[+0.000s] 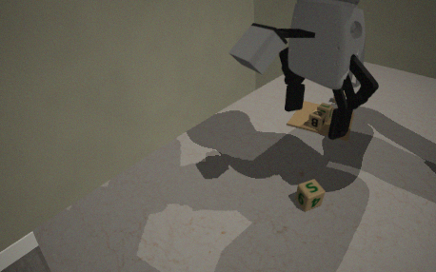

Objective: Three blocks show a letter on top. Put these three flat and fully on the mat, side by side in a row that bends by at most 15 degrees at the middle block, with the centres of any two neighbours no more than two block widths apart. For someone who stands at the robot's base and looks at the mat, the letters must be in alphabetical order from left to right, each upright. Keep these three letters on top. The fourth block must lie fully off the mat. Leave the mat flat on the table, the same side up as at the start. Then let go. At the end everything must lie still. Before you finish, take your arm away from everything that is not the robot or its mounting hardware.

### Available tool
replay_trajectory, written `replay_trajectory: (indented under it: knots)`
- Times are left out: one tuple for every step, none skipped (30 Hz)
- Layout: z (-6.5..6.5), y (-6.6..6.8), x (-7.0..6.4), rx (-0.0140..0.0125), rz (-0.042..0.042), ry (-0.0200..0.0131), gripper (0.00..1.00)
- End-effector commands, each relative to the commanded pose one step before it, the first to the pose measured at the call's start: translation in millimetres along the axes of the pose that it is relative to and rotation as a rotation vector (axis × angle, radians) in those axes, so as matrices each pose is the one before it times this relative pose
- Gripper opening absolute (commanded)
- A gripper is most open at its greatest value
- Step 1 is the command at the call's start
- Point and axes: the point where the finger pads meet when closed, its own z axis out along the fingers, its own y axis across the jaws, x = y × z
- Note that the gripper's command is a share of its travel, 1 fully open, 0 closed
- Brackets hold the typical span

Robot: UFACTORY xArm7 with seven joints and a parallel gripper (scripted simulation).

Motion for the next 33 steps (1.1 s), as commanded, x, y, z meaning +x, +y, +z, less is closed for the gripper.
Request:
replay_trajectory:
  knots:
    - [3.5, -41.81, 29.08, -0.0287, 0.11116, -0.06934, 1.0]
    - [-0.03, -3.29, 1.0, -0.00201, 0.00622, -0.00083, 1.0]
    - [-0.03, -2.38, 0.69, -0.0015, 0.00448, -0.00059, 1.0]
    - [-0.02, -1.34, 0.37, -0.00085, 0.0025, -0.00033, 1.0]
    - [0.0, -0.21, 0.06, -0.00013, 0.00039, -0.00005, 1.0]
    - [0.0, 0.0, 0.0, 0.0, 0.0, 0.0, 0.69]
    - [0.0, 0.0, 0.0, 0.0, 0.0, 0.0, 0.69]
    - [0.0, 0.0, 0.0, 0.0, 0.0, 0.0, 0.69]
    - [0.0, 0.0, 0.0, 0.0, 0.0, 0.0, 0.69]
    - [0.0, 0.0, 0.0, 0.0, 0.0, 0.0, 0.69]
    - [0.0, 0.0, 0.0, 0.0, 0.0, 0.0, 0.69]
    - [0.0, 0.0, 0.0, 0.0, 0.0, 0.0, 0.69]
    - [0.0, 0.0, 0.0, 0.0, 0.0, 0.0, 0.69]
    - [0.0, 0.0, 0.0, 0.0, 0.0, 0.0, 0.69]
    - [0.0, 0.0, 0.0, 0.0, 0.0, 0.0, 0.69]
    - [0.0, 0.0, 0.0, 0.0, 0.0, 0.0, 0.69]
    - [0.0, 0.0, 0.0, 0.0, 0.0, 0.0, 0.69]
    - [0.0, 0.0, 0.0, 0.0, 0.0, 0.0, 0.69]
    - [0.0, 0.0, 0.0, 0.0, 0.0, 0.0, 0.69]
    - [0.0, 0.0, 0.0, 0.0, 0.0, 0.0, 0.69]
    - [0.0, 0.0, 0.0, 0.0, 0.0, 0.0, 0.69]
    - [0.0, 0.0, 0.0, 0.0, 0.0, 0.0, 0.69]
    - [0.0, 0.0, 0.0, 0.0, 0.0, 0.0, 0.69]
    - [0.0, 0.0, 0.0, 0.0, 0.0, 0.0, 0.69]
    - [0.0, 0.0, 0.0, 0.0, 0.0, 0.0, 0.69]
    - [0.0, 0.0, 0.0, 0.0, 0.0, 0.0, 0.69]
    - [0.0, 0.0, 0.0, 0.0, 0.0, 0.0, 0.69]
    - [0.0, 0.0, 0.0, 0.0, 0.0, 0.0, 0.69]
    - [0.0, 0.0, 0.0, 0.0, 0.0, 0.0, 0.69]
    - [0.0, 0.0, 0.0, 0.0, 0.0, 0.0, 0.69]
    - [0.0, 0.0, 0.0, 0.0, 0.0, 0.0, 0.69]
    - [0.0, 0.0, 0.0, 0.0, 0.0, 0.0, 0.69]
    - [0.0, 0.0, 0.0, 0.0, 0.0, 0.0, 0.69]
